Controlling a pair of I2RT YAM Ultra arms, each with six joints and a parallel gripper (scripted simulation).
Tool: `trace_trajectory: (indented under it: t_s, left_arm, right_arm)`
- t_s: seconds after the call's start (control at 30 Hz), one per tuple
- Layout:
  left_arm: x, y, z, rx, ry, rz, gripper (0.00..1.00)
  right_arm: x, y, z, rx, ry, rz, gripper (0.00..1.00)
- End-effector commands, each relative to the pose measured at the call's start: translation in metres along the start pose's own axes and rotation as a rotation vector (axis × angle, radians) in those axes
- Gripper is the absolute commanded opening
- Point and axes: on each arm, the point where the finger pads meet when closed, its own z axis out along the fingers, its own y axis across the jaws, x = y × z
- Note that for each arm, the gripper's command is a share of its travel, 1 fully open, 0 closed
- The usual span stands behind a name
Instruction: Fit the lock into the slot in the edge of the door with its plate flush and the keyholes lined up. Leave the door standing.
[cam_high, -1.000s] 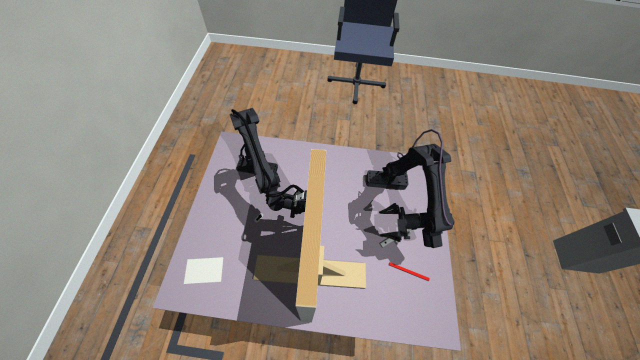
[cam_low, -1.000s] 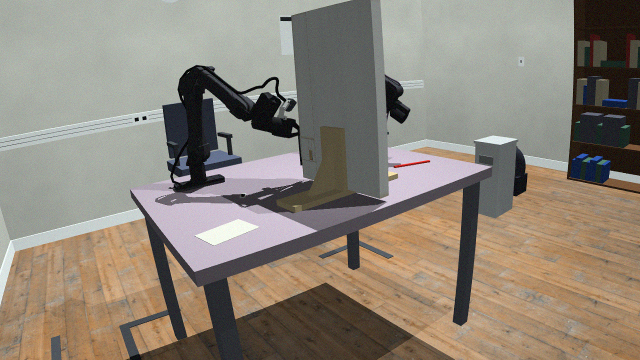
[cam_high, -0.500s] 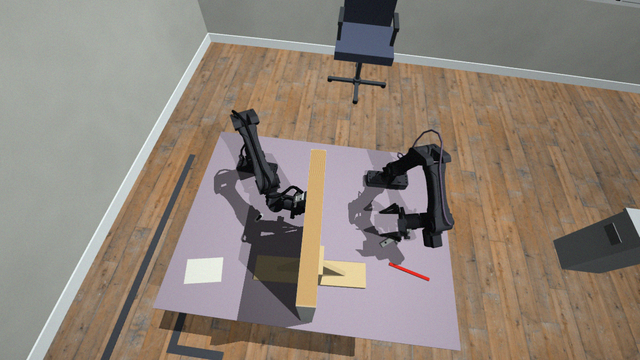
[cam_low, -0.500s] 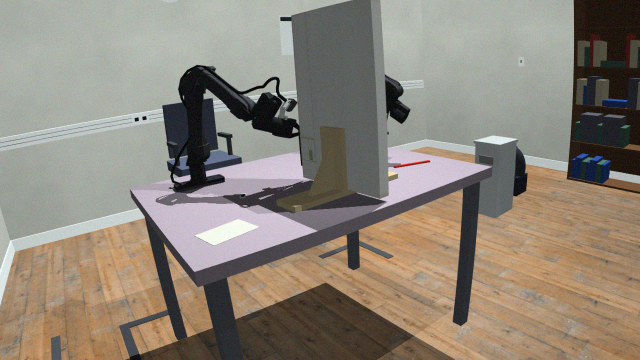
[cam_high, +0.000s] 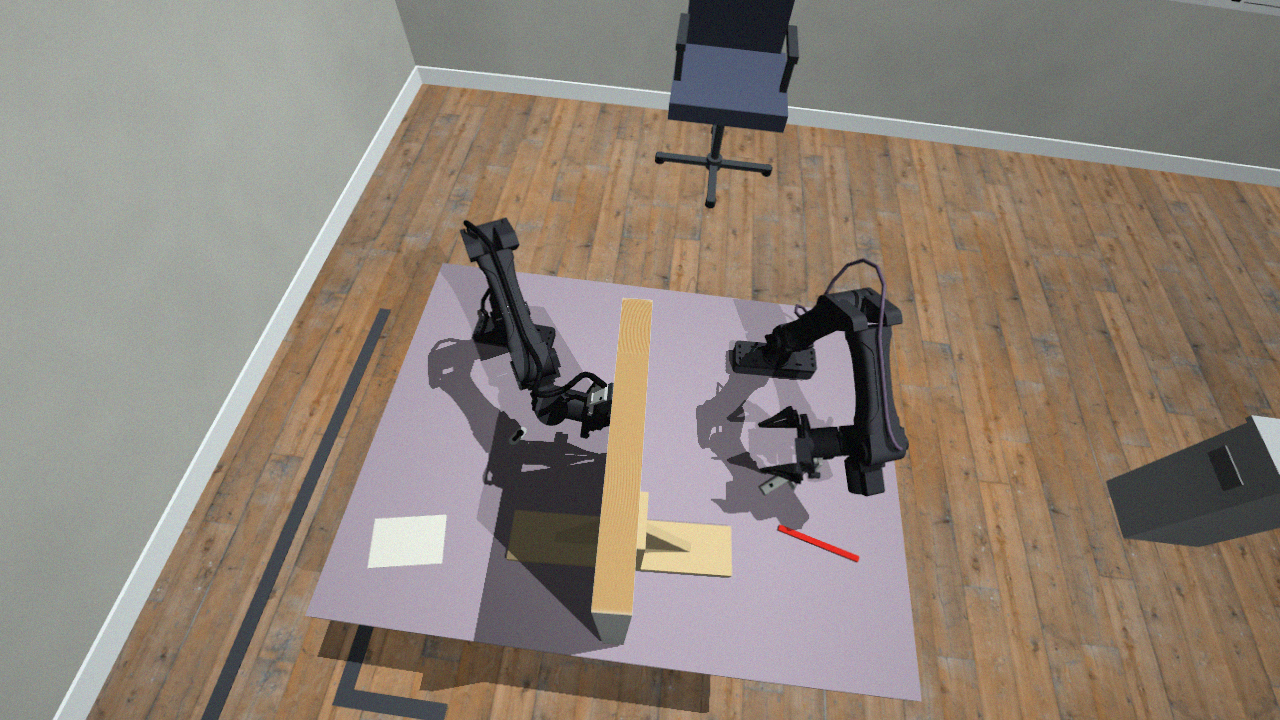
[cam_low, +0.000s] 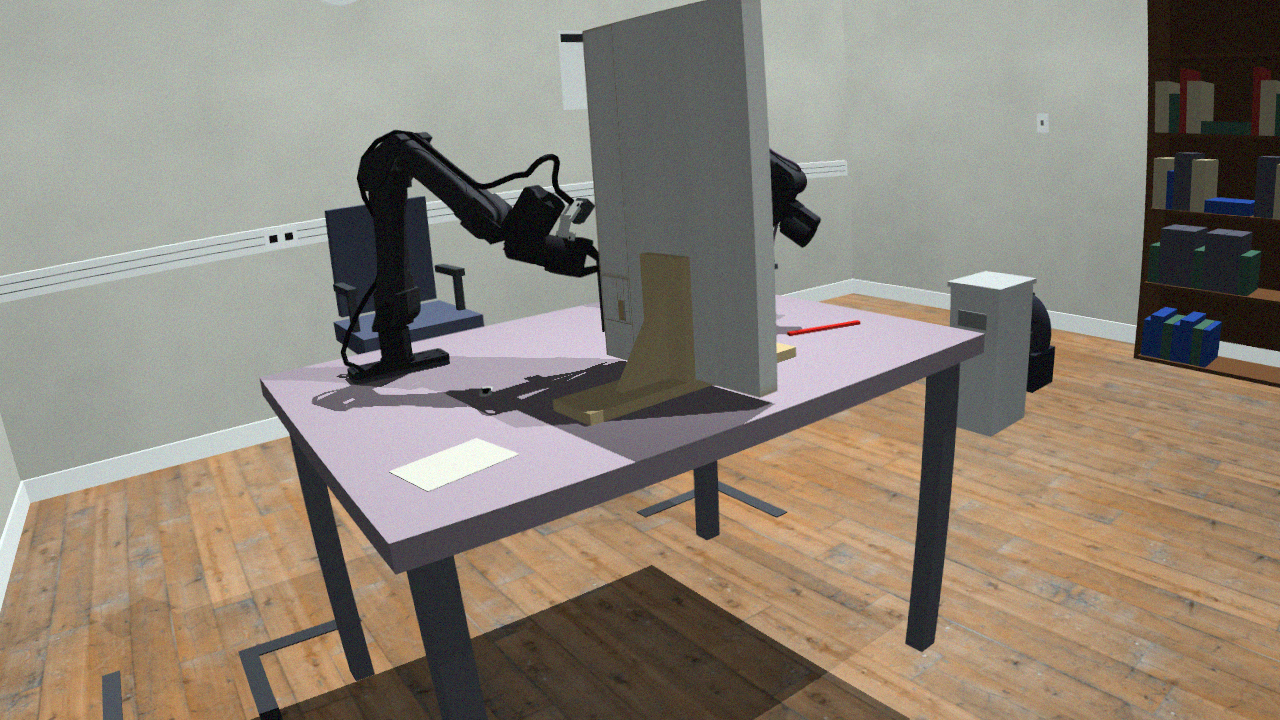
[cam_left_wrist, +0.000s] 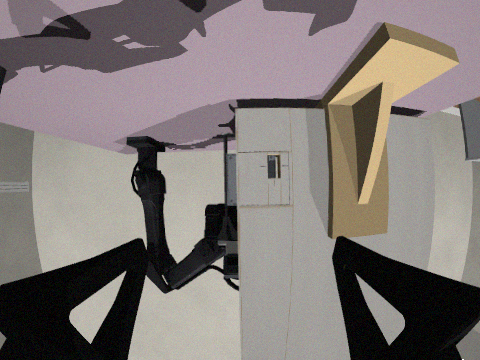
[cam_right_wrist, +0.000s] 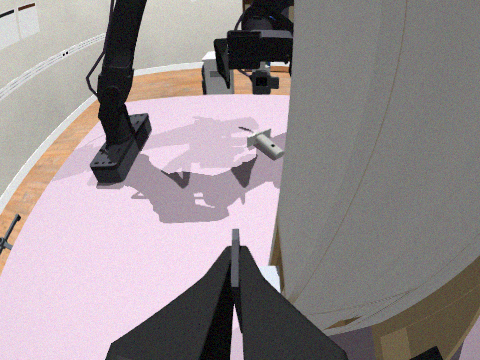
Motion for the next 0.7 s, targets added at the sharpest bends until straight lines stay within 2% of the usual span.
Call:
trace_trajectory:
  t_s: [0.0, 0.33, 0.57, 0.67]
  left_arm:
    - [0.005, -0.002, -0.001, 0.003, -0.002, 0.026, 1.00]
    - [0.005, -0.002, -0.001, 0.003, -0.002, 0.026, 1.00]
    - [0.005, -0.002, -0.001, 0.003, -0.002, 0.026, 1.00]
    - [0.005, -0.002, -0.001, 0.003, -0.002, 0.026, 1.00]
  right_arm:
    - [-0.038, -0.012, -0.005, 0.012, -0.095, -0.127, 0.00]
    - [-0.038, -0.012, -0.005, 0.012, -0.095, -0.127, 0.14]
    - [-0.038, -0.012, -0.005, 0.012, -0.095, -0.127, 0.14]
    - [-0.024, -0.003, -0.002, -0.010, -0.068, -0.082, 0.14]
